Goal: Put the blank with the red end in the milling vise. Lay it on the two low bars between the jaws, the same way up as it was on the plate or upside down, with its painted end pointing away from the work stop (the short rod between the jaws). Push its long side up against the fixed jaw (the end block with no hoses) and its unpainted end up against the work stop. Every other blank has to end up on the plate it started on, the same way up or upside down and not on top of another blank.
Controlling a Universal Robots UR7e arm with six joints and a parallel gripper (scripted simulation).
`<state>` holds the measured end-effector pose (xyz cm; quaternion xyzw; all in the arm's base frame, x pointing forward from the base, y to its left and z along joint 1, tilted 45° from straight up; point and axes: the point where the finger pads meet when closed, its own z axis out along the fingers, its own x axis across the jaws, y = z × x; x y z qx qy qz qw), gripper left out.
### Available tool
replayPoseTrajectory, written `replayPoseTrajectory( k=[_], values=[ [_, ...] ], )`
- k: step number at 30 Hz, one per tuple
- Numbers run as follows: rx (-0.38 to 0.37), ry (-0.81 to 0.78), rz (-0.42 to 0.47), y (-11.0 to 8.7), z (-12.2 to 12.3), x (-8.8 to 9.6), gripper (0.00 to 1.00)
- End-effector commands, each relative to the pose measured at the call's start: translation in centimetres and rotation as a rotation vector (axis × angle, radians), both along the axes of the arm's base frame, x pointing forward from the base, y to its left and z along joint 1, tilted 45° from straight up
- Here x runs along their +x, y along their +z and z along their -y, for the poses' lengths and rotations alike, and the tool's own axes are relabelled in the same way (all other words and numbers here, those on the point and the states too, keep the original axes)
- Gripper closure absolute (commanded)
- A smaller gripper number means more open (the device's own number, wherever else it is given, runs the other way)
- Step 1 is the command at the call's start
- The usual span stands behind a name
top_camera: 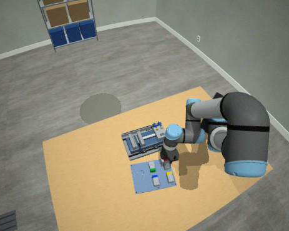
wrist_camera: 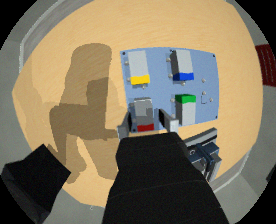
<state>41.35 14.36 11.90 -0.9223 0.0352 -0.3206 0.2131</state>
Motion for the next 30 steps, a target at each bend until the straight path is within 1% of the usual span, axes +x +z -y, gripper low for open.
replayPoseTrajectory(
  k=[1, 10, 22, 30],
  values=[
    [0.001, -0.001, -0.002, -0.08, 0.03, -0.11, 0.00],
    [0.001, -0.001, -0.002, -0.35, -0.18, 0.28, 0.00],
    [0.001, -0.001, -0.002, -0.35, -0.18, 0.28, 0.00],
    [0.001, -0.001, -0.002, -0.75, -0.34, 0.52, 0.00]
  ],
)
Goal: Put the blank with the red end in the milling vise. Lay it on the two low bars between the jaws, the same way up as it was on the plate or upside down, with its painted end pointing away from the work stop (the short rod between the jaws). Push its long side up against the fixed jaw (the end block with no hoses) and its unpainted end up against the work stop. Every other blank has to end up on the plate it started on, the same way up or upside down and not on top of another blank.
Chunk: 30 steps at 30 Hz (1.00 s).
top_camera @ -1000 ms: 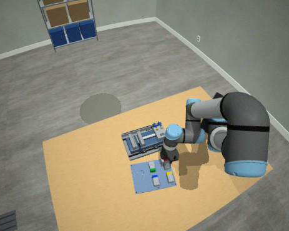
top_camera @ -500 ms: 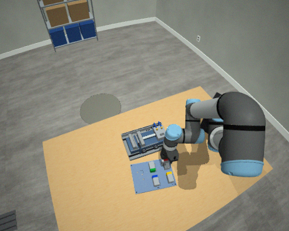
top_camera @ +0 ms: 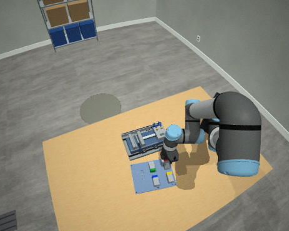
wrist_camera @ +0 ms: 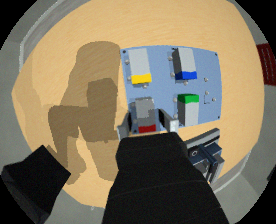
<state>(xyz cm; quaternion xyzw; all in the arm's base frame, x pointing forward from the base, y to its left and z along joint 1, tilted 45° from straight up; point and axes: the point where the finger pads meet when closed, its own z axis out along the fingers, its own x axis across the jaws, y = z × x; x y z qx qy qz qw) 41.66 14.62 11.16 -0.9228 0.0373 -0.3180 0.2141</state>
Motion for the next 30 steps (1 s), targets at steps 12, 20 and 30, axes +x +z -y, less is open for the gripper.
replayPoseTrajectory(
  k=[12, 20, 30],
  values=[
    [-0.002, 0.000, 0.003, -0.32, -0.25, 0.45, 0.00],
    [-0.002, 0.001, 0.004, -0.47, -0.38, 0.68, 0.00],
    [-0.002, 0.001, 0.004, -0.52, -0.44, 0.81, 0.00]
  ],
)
